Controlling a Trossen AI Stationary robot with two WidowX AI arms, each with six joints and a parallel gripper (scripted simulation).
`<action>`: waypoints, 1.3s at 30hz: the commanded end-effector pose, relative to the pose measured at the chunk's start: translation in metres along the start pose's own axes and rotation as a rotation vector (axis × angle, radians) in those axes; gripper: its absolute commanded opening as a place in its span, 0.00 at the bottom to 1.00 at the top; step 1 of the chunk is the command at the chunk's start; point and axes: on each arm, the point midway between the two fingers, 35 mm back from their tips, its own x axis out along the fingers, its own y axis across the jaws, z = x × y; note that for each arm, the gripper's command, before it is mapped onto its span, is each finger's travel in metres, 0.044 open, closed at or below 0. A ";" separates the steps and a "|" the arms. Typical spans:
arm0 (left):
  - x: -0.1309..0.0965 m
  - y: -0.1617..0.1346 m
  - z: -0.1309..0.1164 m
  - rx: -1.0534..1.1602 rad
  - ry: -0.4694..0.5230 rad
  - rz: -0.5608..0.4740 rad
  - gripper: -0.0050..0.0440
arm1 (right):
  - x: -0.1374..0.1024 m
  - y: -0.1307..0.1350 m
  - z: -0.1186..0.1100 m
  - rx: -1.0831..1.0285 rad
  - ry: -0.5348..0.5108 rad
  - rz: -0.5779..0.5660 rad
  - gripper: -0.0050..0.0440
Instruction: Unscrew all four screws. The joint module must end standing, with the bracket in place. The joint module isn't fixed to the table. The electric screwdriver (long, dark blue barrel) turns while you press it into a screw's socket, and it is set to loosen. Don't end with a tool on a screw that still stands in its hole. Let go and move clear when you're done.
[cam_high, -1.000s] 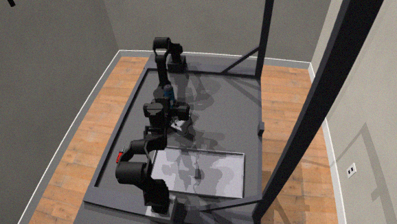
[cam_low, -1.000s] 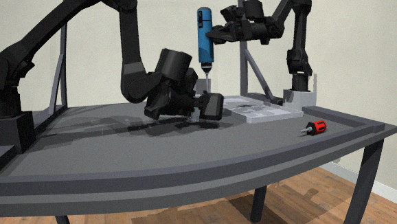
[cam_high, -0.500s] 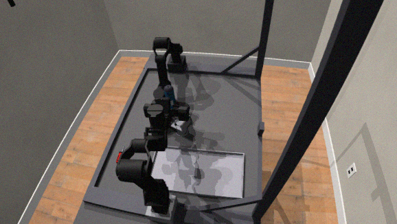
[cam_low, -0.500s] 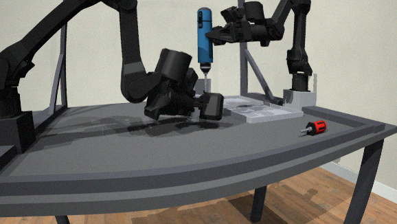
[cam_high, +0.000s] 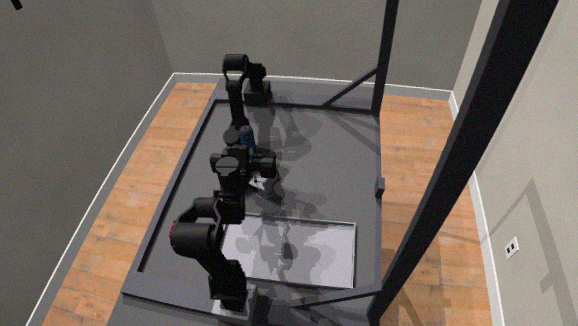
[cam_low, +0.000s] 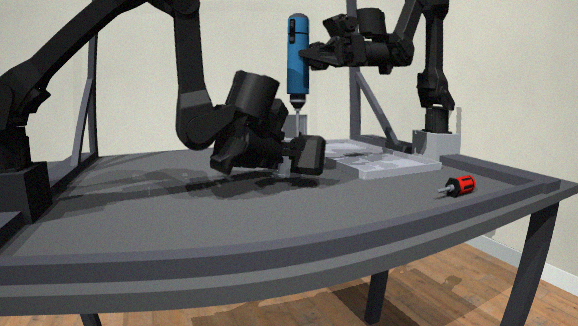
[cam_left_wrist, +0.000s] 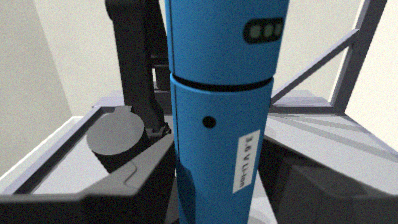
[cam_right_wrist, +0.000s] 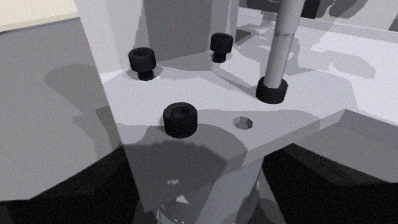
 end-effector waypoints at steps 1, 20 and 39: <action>0.000 0.000 0.001 0.007 -0.014 -0.003 0.43 | 0.000 -0.003 0.015 -0.021 -0.027 -0.006 0.60; 0.001 0.000 0.003 -0.009 0.012 -0.003 0.43 | 0.000 -0.003 0.015 -0.021 -0.027 -0.006 0.60; -0.001 -0.003 0.002 -0.007 0.057 -0.005 0.43 | 0.000 -0.003 0.015 -0.021 -0.027 -0.006 0.60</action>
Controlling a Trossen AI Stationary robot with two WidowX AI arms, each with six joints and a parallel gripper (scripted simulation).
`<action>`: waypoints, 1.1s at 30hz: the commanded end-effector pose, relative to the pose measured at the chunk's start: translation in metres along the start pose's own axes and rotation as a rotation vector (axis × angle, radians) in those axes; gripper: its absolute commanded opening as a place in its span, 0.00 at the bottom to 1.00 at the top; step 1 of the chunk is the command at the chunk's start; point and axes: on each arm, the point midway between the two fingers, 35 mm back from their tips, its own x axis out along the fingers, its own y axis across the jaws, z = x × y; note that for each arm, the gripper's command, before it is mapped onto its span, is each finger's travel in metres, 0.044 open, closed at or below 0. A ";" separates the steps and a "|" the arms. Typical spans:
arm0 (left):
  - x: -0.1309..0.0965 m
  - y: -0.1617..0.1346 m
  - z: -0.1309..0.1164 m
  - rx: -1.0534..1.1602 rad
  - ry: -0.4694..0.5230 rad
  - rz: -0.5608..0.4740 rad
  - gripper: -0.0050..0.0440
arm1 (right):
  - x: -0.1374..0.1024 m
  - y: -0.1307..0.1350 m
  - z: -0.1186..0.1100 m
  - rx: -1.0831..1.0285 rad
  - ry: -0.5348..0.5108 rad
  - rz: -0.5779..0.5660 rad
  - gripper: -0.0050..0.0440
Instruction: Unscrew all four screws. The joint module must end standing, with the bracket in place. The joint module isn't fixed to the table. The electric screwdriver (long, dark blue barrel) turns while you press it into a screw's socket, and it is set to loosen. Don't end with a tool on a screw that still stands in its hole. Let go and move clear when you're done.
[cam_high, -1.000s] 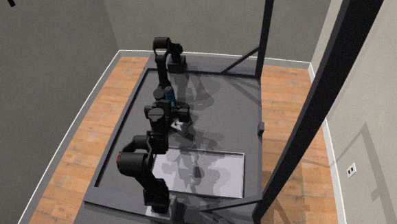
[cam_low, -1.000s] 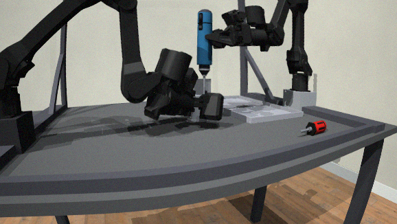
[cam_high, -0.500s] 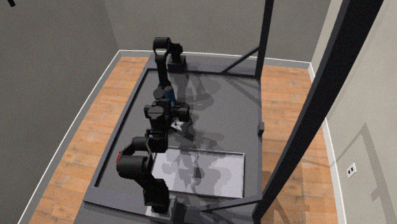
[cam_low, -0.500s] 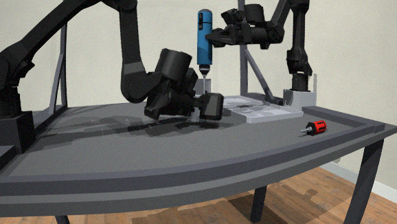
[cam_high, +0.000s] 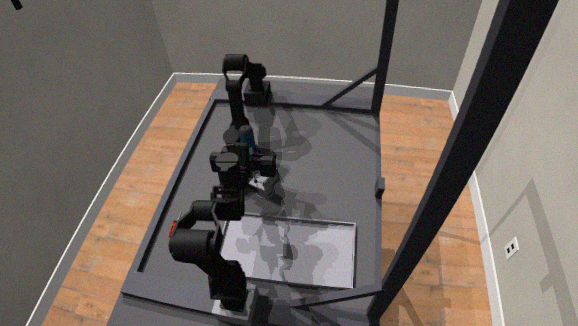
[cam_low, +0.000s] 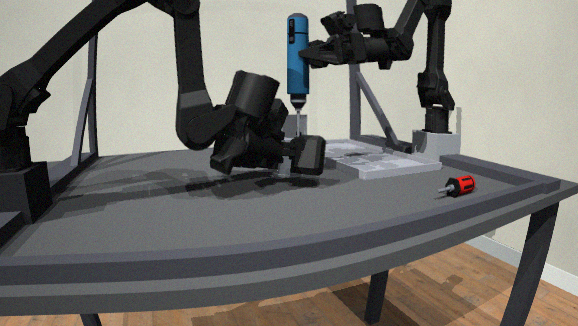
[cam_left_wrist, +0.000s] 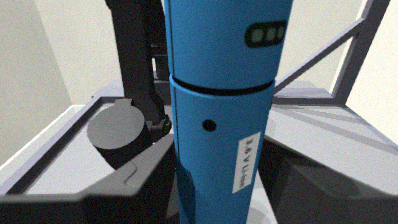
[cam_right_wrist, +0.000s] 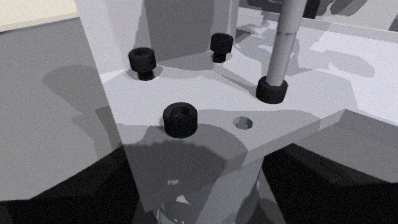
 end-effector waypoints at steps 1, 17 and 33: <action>-0.001 -0.003 0.001 0.000 0.001 -0.007 0.43 | 0.000 -0.003 0.015 -0.021 -0.027 -0.006 0.60; 0.000 -0.003 -0.009 -0.002 0.011 -0.008 0.43 | 0.000 -0.003 0.015 -0.021 -0.027 -0.006 0.60; 0.001 -0.002 -0.004 0.000 -0.009 -0.006 0.43 | 0.000 -0.003 0.015 -0.021 -0.027 -0.006 0.60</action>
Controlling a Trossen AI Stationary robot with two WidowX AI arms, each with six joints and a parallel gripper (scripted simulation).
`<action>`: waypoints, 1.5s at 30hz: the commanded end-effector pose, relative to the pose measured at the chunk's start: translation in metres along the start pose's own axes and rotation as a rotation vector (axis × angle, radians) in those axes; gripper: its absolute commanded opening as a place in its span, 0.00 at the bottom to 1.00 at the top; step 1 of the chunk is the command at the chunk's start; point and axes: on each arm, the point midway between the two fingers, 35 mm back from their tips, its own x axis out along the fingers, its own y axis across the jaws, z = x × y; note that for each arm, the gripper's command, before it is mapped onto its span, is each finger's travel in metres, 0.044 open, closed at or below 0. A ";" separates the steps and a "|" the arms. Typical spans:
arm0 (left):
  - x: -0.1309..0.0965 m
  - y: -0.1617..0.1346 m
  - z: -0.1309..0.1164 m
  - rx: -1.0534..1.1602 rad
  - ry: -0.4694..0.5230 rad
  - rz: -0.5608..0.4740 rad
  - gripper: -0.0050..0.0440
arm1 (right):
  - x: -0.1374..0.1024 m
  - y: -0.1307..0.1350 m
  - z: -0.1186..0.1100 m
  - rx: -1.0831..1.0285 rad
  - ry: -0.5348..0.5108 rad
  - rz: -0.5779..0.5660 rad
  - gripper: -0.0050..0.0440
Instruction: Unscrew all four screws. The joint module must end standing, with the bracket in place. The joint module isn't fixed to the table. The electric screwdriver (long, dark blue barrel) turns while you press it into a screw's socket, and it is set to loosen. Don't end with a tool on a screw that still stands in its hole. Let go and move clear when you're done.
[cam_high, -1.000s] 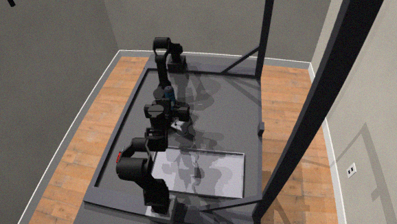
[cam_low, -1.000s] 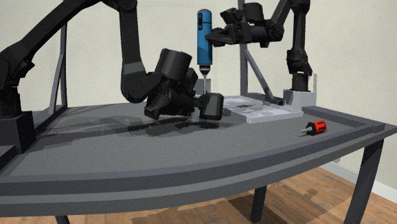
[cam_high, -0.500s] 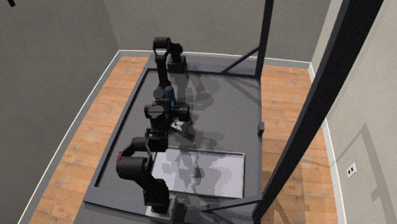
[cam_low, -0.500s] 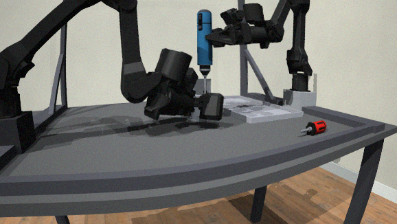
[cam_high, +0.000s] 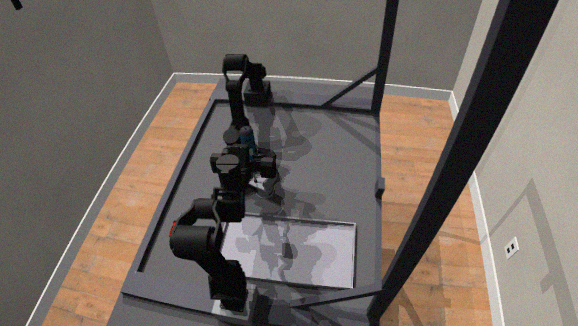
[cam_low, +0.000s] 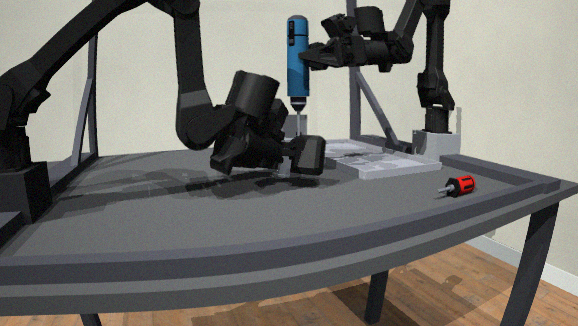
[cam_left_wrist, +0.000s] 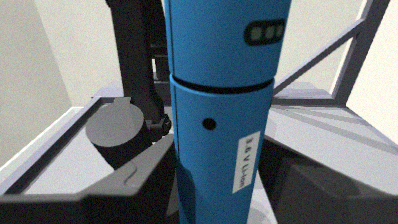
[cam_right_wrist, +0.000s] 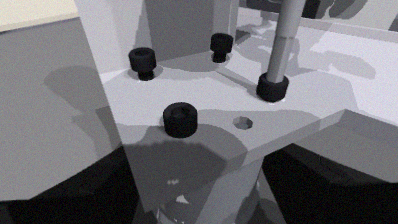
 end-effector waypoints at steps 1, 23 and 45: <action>0.001 -0.002 0.000 0.000 0.003 -0.007 0.43 | 0.000 -0.003 0.015 -0.021 -0.027 -0.005 0.60; 0.001 -0.002 0.000 0.000 0.003 -0.007 0.43 | 0.000 -0.003 0.015 -0.021 -0.027 -0.005 0.60; 0.003 -0.002 -0.003 -0.001 0.017 -0.008 0.43 | 0.000 -0.003 0.015 -0.021 -0.027 -0.005 0.60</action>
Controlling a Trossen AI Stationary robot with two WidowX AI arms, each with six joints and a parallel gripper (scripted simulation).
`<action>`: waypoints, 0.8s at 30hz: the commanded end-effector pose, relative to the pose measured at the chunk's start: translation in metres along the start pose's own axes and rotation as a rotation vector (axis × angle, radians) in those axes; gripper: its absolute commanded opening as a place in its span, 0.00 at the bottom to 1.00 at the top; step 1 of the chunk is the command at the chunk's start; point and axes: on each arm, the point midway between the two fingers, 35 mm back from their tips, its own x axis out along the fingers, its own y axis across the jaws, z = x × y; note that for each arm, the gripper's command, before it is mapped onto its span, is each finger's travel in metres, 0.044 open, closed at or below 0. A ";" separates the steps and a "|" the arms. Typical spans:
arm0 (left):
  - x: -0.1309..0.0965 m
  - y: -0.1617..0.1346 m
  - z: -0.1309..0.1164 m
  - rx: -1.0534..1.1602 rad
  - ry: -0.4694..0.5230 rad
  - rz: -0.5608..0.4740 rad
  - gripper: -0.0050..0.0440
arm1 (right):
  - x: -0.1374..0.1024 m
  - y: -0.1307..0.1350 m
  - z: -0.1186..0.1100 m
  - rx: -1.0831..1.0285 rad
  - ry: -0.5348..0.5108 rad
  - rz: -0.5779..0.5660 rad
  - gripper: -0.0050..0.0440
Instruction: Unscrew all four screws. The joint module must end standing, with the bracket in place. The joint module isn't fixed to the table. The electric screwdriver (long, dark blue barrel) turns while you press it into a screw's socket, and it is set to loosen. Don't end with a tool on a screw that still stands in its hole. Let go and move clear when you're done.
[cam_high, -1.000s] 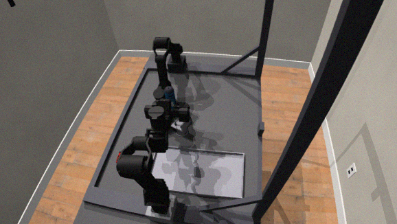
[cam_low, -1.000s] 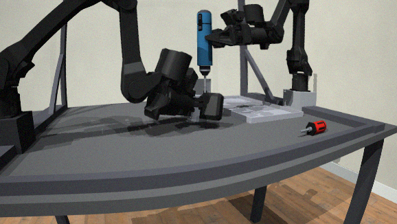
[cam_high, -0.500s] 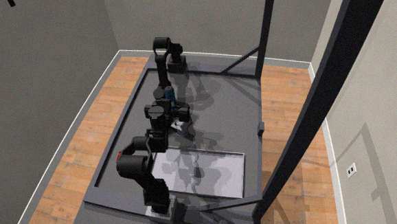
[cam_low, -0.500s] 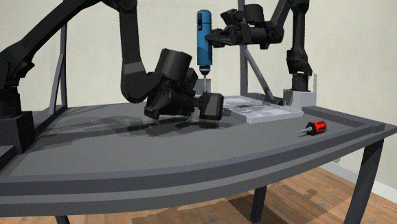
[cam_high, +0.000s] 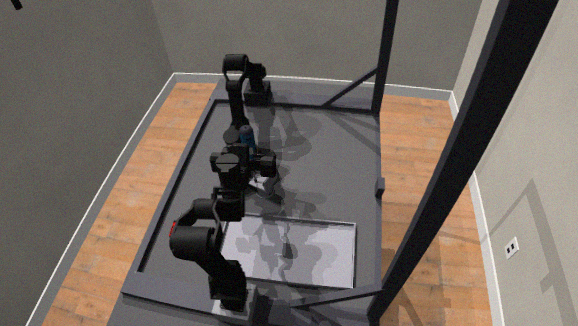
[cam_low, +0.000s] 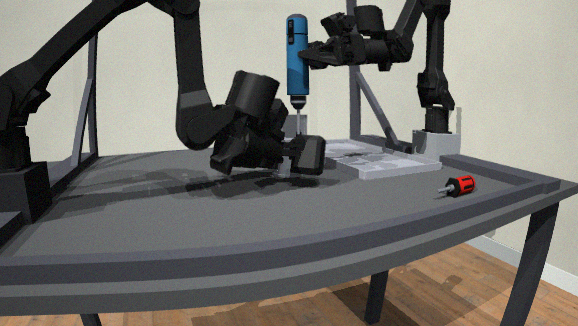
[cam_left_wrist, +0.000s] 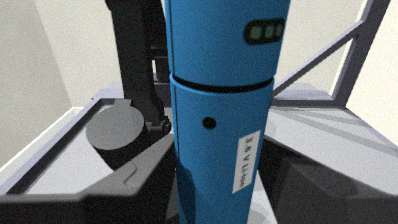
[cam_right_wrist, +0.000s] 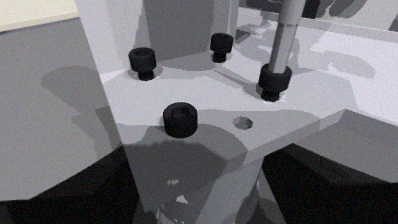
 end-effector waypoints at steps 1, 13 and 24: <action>0.002 -0.002 -0.006 -0.001 0.019 -0.009 0.43 | 0.000 -0.003 0.015 -0.021 -0.027 -0.005 0.60; -0.001 -0.002 0.018 0.001 -0.010 -0.009 0.43 | 0.000 -0.003 0.015 -0.021 -0.027 -0.005 0.60; -0.003 -0.002 0.021 0.000 -0.001 -0.009 0.43 | 0.000 -0.003 0.015 -0.021 -0.027 -0.005 0.60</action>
